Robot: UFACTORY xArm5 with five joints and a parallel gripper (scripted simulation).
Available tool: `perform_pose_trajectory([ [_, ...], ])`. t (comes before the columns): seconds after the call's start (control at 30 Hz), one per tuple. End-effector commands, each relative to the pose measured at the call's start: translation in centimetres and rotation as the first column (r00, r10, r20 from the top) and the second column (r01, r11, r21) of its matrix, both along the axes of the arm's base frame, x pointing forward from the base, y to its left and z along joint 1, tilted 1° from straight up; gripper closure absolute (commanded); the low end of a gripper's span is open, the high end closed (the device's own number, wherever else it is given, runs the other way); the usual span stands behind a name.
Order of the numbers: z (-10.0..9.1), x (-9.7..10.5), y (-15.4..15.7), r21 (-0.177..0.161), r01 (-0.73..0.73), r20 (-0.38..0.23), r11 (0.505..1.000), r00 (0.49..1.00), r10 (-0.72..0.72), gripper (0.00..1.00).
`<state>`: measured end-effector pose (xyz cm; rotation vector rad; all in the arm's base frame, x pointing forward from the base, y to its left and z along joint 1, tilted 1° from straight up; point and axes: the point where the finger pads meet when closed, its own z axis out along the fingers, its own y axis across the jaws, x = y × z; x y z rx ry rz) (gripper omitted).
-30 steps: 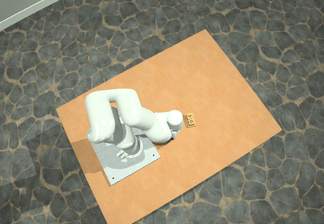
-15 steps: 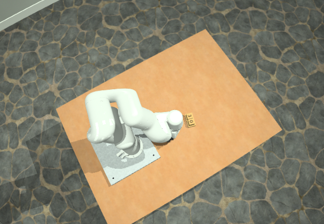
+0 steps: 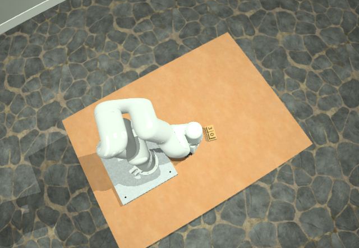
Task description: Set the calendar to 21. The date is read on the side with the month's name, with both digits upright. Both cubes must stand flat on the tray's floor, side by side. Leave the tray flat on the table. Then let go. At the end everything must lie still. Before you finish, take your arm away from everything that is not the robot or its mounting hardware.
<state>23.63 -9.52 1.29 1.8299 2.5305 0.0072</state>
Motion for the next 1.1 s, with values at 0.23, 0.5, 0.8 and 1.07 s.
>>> perform_pose_trajectory([
  [0.23, 0.06, 0.10, -0.04, -0.001, 0.000, 0.002, 1.000, 1.000, 0.000, 0.00],
  [0.5, 0.06, 0.10, -0.04, -0.001, 0.000, 0.002, 1.000, 1.000, 0.000, 0.00],
  [0.8, 0.06, 0.10, -0.04, -0.001, 0.000, 0.002, 1.000, 1.000, 0.000, 0.00],
  [1.07, 0.97, 0.13, 0.00, -0.001, 0.000, 0.003, 1.000, 1.000, 0.000, 0.00],
])
